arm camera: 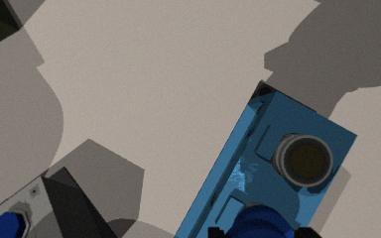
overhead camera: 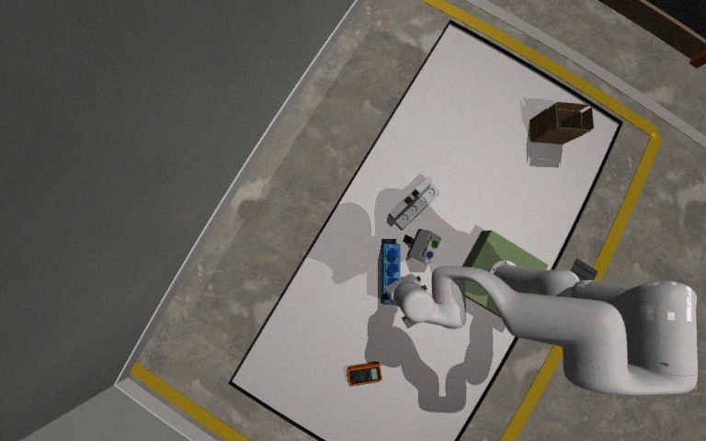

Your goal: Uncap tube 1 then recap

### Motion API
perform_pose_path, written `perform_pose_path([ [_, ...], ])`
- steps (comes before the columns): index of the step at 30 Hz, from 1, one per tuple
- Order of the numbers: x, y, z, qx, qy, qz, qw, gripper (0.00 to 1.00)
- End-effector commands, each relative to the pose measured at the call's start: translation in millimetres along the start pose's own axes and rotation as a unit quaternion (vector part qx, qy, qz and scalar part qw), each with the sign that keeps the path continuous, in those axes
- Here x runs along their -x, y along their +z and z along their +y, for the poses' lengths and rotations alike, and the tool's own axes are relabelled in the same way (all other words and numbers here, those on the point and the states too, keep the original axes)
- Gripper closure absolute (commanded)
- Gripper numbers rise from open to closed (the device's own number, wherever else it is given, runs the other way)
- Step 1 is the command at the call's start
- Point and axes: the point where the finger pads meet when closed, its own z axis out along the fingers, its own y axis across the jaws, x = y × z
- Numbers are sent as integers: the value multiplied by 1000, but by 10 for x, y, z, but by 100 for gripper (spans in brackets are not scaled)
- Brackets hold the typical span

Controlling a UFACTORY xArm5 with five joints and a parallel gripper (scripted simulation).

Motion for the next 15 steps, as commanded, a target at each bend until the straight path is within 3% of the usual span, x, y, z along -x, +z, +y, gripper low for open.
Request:
perform_pose_path([
  [1, 263, -17, -201, 2, -135, -6, 991, 100],
  [6, 372, -18, -293, 2, -135, -6, 991, 100],
  [15, 813, -20, -663, 2, -135, -6, 991, 100],
])
